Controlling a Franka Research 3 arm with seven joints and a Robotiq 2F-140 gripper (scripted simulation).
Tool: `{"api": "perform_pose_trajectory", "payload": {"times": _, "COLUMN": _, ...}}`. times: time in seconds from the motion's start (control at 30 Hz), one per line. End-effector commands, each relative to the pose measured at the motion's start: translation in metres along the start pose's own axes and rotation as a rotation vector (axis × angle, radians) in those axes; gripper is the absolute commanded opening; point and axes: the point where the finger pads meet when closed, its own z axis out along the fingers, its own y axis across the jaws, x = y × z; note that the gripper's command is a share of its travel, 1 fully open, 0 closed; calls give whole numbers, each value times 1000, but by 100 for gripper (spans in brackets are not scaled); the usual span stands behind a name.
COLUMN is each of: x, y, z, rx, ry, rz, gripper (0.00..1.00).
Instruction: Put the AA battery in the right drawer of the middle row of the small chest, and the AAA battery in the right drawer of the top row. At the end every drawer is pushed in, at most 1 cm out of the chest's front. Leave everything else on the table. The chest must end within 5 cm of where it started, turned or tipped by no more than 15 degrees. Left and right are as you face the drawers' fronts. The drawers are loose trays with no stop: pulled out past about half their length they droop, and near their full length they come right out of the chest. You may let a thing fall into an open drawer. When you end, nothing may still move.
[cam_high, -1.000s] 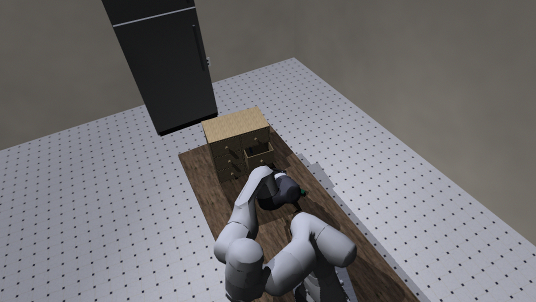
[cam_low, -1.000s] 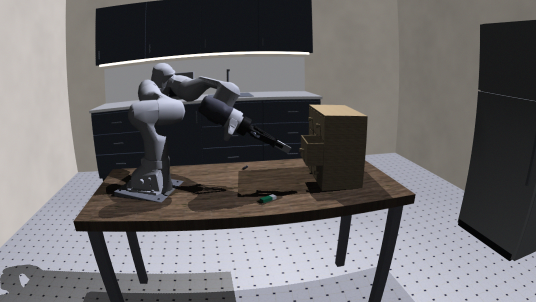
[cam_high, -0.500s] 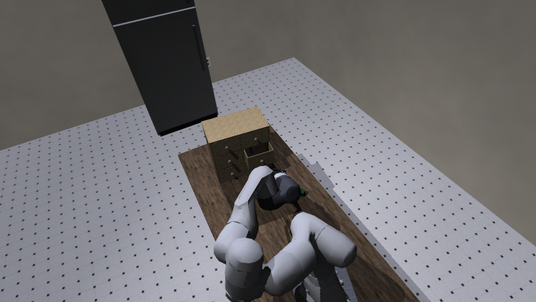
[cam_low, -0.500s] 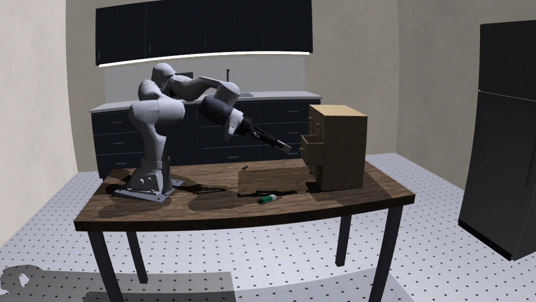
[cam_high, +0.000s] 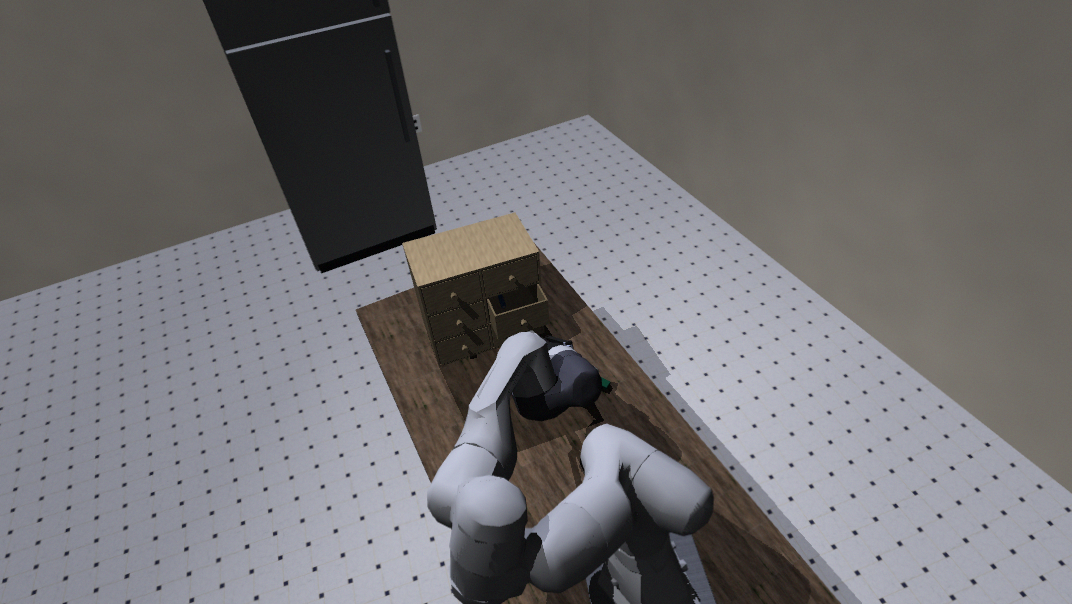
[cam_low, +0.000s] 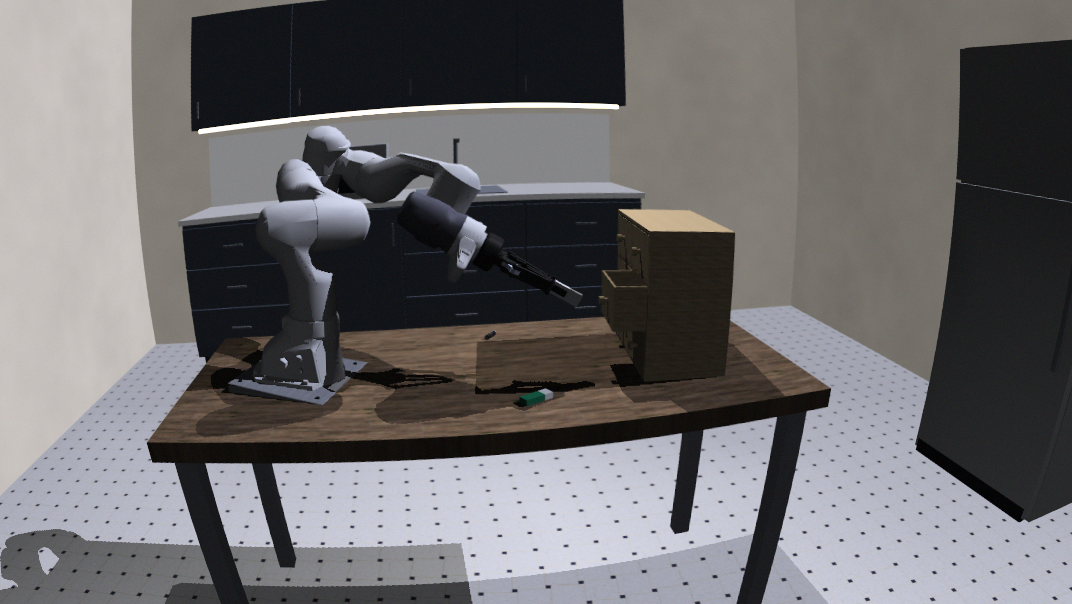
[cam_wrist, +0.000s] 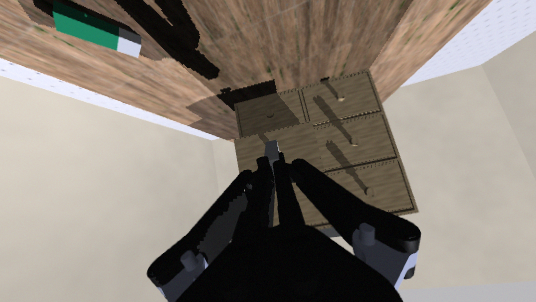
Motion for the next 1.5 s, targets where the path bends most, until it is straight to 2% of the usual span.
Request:
{"api": "perform_pose_trajectory", "payload": {"times": 0.0, "x": -1, "y": 0, "z": 1, "rx": 0, "ry": -1, "rz": -5, "gripper": 0}}
{"api": "perform_pose_trajectory", "payload": {"times": 0.83, "x": -5, "y": 0, "z": 7, "rx": 0, "ry": -1, "rz": -5, "gripper": 0}}
{"api": "perform_pose_trajectory", "payload": {"times": 1.47, "x": -15, "y": 0, "z": 26, "rx": 0, "ry": -1, "rz": -5, "gripper": 0}}
